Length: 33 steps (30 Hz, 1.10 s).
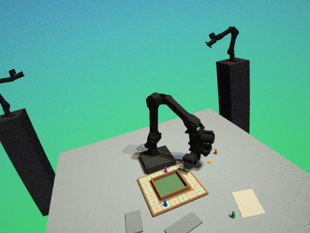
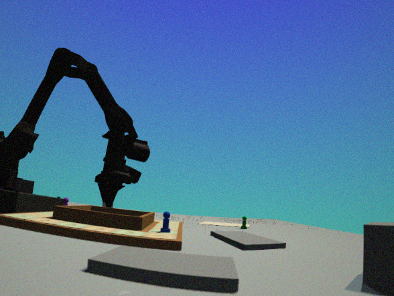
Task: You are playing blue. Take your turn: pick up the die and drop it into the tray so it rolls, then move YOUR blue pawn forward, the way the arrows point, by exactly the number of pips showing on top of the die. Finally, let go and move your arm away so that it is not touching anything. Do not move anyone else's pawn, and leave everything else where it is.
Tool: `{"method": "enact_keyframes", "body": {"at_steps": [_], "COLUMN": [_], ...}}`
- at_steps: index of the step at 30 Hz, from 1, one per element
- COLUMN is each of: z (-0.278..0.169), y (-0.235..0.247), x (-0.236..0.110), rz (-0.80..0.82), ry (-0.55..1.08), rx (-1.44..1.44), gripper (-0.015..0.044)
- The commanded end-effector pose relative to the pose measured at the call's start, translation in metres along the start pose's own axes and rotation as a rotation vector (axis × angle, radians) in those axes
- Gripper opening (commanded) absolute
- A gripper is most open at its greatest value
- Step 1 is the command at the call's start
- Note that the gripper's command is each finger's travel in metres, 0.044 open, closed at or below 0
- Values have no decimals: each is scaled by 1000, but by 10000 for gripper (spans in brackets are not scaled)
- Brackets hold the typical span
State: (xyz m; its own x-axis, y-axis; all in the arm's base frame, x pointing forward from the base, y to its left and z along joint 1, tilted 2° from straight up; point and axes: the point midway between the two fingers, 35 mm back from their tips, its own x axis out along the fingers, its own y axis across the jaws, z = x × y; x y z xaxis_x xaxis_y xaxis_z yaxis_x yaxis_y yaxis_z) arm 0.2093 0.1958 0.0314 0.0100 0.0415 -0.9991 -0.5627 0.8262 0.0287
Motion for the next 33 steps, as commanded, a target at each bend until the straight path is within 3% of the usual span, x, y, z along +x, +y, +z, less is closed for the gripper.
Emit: {"method": "enact_keyframes", "body": {"at_steps": [1, 13, 33], "z": [6, -7, -7], "y": [0, -5, -81], "x": [-28, -106, -92], "rz": [6, 5, 7], "ry": [-24, -24, -17], "rx": [0, 0, 271], "gripper": [0, 0, 0]}}
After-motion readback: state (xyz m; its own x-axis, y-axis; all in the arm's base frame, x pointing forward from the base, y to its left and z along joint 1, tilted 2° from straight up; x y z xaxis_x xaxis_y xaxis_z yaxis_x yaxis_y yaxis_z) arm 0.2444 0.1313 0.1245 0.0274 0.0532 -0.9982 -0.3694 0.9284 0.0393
